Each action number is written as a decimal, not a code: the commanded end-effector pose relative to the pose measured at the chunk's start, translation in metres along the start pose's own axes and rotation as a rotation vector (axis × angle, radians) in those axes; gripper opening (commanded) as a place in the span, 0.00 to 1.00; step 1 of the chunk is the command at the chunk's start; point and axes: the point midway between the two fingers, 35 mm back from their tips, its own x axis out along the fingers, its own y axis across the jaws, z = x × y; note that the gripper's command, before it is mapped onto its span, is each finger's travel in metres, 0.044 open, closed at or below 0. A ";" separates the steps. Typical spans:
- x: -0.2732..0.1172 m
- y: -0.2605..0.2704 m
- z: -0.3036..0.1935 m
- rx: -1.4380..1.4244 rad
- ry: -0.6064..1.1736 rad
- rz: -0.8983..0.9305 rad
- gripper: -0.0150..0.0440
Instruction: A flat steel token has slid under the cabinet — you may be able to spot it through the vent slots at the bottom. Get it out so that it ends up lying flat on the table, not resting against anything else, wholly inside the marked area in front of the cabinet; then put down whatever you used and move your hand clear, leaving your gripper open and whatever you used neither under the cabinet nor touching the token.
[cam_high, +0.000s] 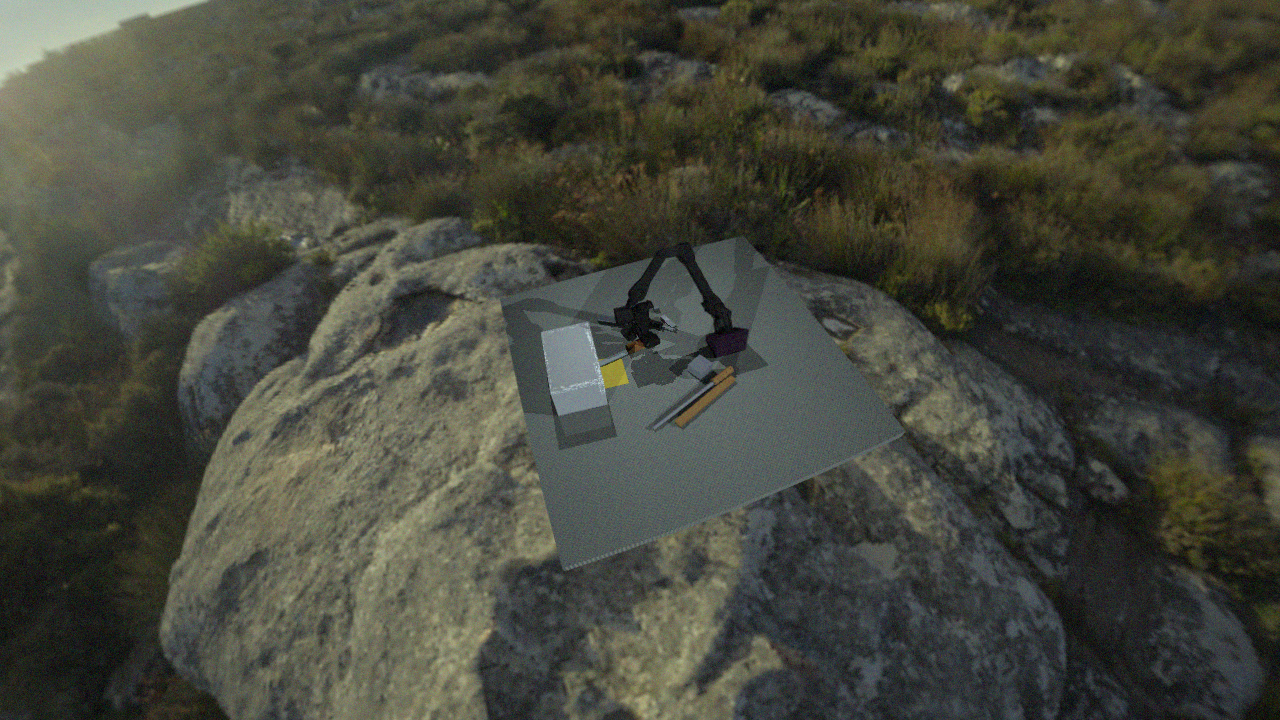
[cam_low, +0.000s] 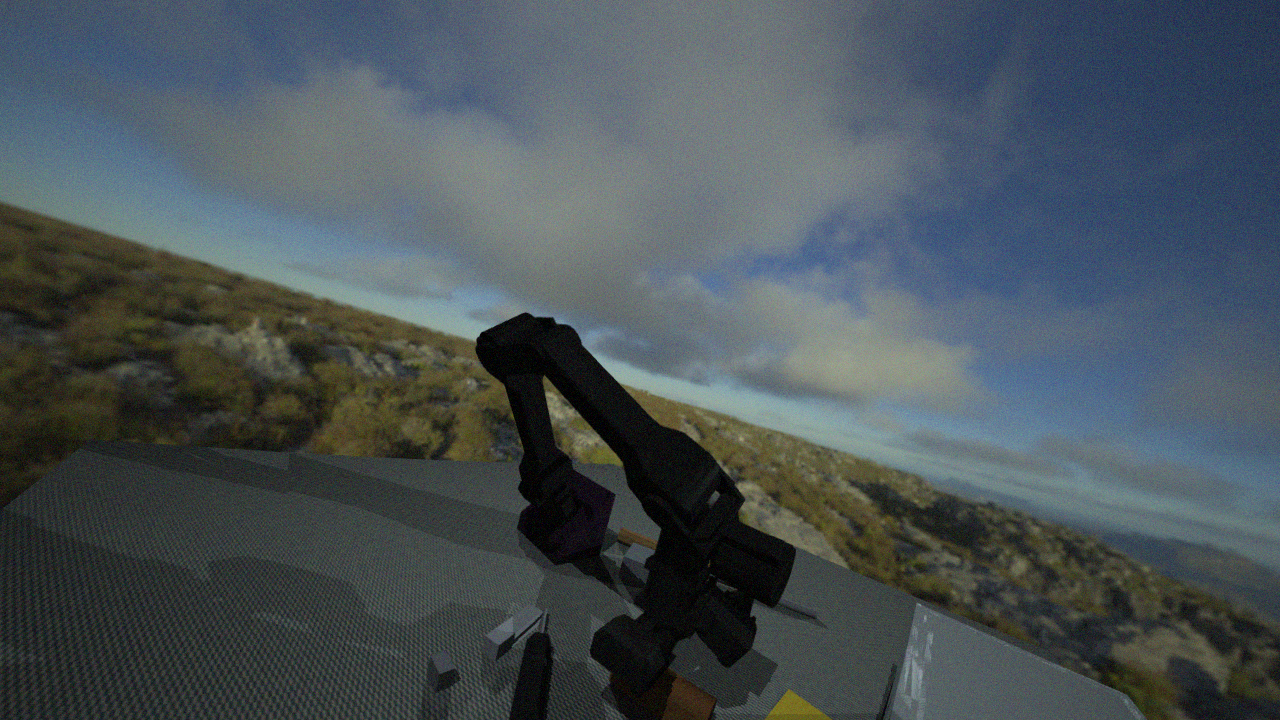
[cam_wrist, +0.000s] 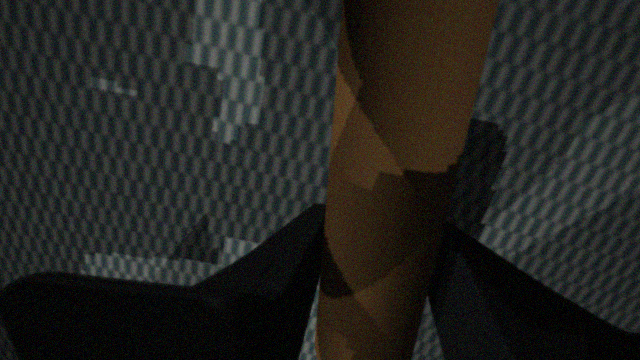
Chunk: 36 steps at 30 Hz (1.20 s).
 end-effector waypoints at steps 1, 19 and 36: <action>0.000 -0.001 0.007 0.007 -0.002 -0.002 0.25; -0.001 -0.001 0.026 0.008 -0.003 -0.002 0.25; -0.001 -0.002 0.043 0.009 -0.004 -0.002 0.25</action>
